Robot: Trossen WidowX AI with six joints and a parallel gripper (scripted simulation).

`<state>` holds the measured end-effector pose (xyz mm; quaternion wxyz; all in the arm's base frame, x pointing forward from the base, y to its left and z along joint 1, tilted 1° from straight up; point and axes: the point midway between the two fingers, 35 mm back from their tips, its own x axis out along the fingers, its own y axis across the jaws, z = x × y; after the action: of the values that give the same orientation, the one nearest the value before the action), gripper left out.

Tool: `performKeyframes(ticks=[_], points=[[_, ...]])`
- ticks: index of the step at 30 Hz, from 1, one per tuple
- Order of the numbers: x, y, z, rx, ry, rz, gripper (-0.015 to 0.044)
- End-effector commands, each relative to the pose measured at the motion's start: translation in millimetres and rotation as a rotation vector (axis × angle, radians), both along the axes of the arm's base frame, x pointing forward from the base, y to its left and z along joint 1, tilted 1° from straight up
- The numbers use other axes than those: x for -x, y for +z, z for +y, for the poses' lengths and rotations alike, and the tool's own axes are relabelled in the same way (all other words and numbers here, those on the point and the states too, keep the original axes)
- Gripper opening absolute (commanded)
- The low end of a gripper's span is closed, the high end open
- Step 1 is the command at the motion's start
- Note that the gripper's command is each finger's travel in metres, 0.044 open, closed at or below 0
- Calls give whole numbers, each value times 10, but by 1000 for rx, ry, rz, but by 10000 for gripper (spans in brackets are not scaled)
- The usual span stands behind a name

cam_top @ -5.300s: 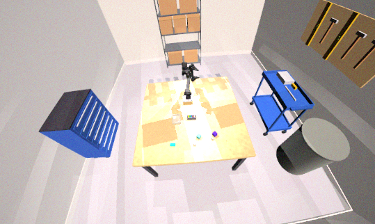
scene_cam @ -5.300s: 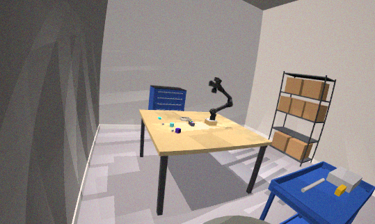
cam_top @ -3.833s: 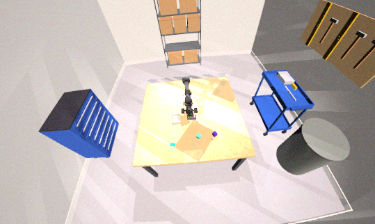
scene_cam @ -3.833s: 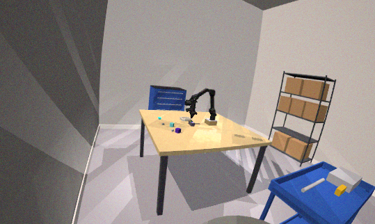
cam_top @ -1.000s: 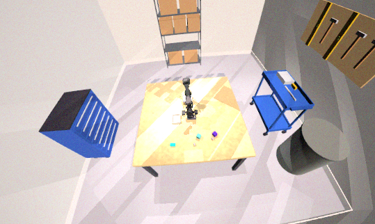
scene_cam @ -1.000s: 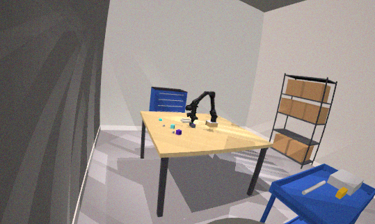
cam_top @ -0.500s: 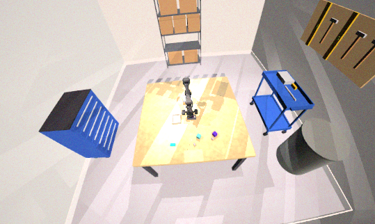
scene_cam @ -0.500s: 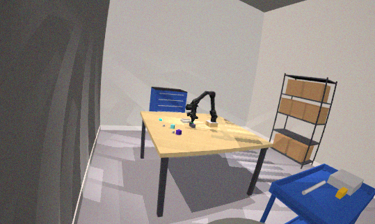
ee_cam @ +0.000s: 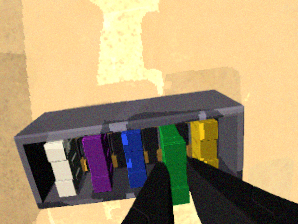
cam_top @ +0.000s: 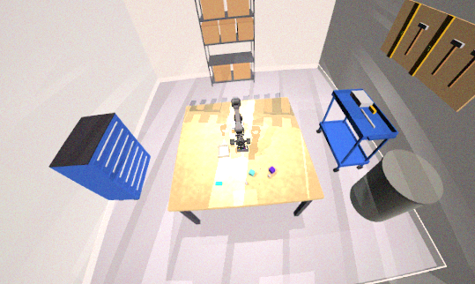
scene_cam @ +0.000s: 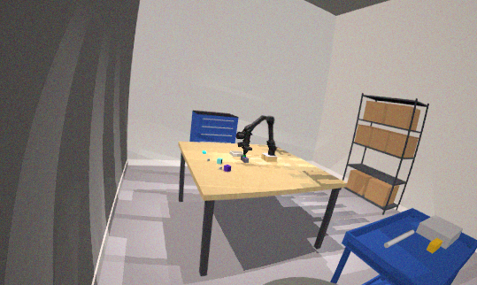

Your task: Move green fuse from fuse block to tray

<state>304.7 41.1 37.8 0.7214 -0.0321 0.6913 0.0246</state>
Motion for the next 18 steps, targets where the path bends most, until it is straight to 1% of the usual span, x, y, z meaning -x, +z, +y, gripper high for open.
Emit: performKeyframes(ticks=[1,18], points=[[-2,25,-3,2,-3,-1,0],[3,109,-2,3,-3,-1,0]])
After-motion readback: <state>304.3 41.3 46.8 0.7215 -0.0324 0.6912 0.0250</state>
